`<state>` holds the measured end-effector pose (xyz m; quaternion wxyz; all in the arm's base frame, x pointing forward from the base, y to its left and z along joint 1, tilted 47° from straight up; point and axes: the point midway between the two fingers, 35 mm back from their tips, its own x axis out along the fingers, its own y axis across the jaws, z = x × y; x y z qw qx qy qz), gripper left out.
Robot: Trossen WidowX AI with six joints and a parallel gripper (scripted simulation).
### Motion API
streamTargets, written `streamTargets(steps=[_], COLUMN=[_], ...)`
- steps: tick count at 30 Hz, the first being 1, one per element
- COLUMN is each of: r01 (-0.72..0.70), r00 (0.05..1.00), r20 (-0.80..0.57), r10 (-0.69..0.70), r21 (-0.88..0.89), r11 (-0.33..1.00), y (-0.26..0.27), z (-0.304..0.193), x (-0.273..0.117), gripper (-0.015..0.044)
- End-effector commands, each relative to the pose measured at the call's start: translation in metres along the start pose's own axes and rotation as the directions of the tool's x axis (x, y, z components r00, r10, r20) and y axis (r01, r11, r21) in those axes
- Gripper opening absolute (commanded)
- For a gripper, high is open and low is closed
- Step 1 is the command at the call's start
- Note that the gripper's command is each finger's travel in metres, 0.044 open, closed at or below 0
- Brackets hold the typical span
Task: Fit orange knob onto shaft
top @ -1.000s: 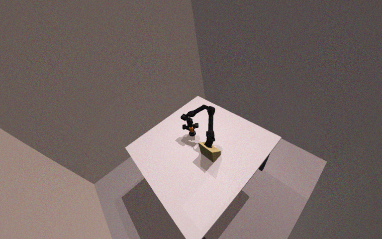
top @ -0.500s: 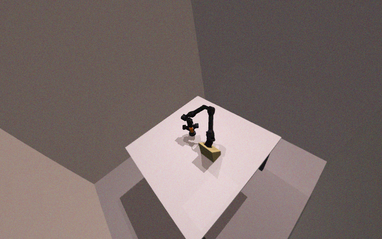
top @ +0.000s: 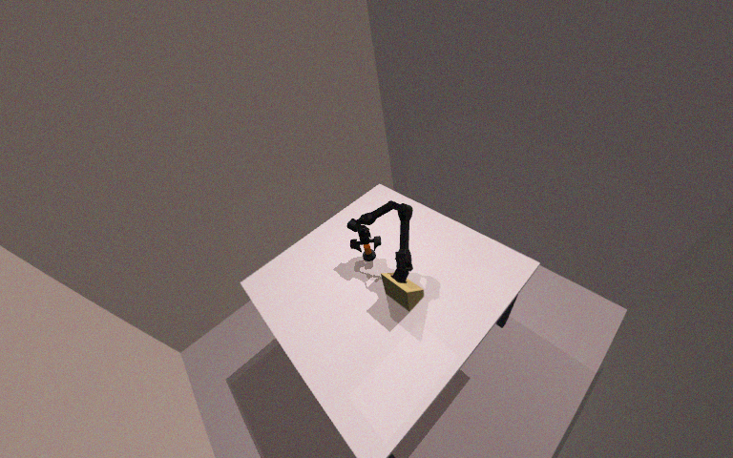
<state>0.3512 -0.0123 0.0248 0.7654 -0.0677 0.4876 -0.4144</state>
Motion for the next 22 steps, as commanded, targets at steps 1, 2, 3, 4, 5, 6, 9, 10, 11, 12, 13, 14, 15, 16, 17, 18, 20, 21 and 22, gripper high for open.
streamTargets(steps=[1,2,3,4,5,6,9,10,11,12,13,14,15,16,17,18,20,21,22], r01=[0.000,0.000,0.000,0.000,-0.001,-0.002,-0.005,-0.004,-0.002,-0.002,-0.002,-0.002,-0.002,-0.002,-0.002,-0.002,-0.002,-0.002,-0.002], r00=[1.000,1.000,1.000,1.000,1.000,1.000,1.000,1.000,1.000,1.000,1.000,1.000,1.000,1.000,1.000,1.000,1.000,1.000,1.000], r20=[0.000,0.000,0.000,0.000,0.000,-0.002,-0.005,-0.004,-0.003,-0.003,-0.003,-0.003,-0.003,-0.003,-0.003,-0.003,-0.003,-0.003,-0.003], r10=[0.000,0.000,0.000,0.000,0.001,0.002,0.005,0.004,0.002,0.002,0.002,0.002,0.002,0.002,0.002,0.002,0.002,0.002,0.002], r21=[0.001,0.001,0.001,0.001,0.001,0.001,0.000,-0.001,-0.001,-0.001,-0.001,-0.001,-0.001,-0.001,-0.001,-0.001,-0.001,-0.001,-0.001], r11=[1.000,1.000,1.000,1.000,1.000,1.000,1.000,1.000,1.000,1.000,1.000,1.000,1.000,1.000,1.000,1.000,1.000,1.000,1.000], y=[0.000,0.000,0.000,0.000,0.000,0.002,0.004,0.002,0.001,0.001,0.001,0.001,0.003,0.004,0.004,0.004,0.004,0.004,0.004], z=[0.000,0.000,0.000,0.000,0.000,0.001,0.001,0.000,0.000,-0.001,-0.001,-0.001,-0.001,-0.002,-0.002,-0.002,-0.002,-0.002,-0.002], x=[0.000,0.000,0.000,0.000,-0.003,-0.013,-0.067,-0.084,-0.093,-0.097,-0.097,-0.097,-0.097,-0.097,-0.097,-0.097,-0.097,-0.097,-0.097], gripper=[0.0440,0.0440,0.0440,0.0440,0.0440,0.0440,0.0440,0.0440,0.0440,0.0440,0.0440,0.0440,0.0440,0.0440,0.0440,0.0440,0.0440,0.0440,0.0440])
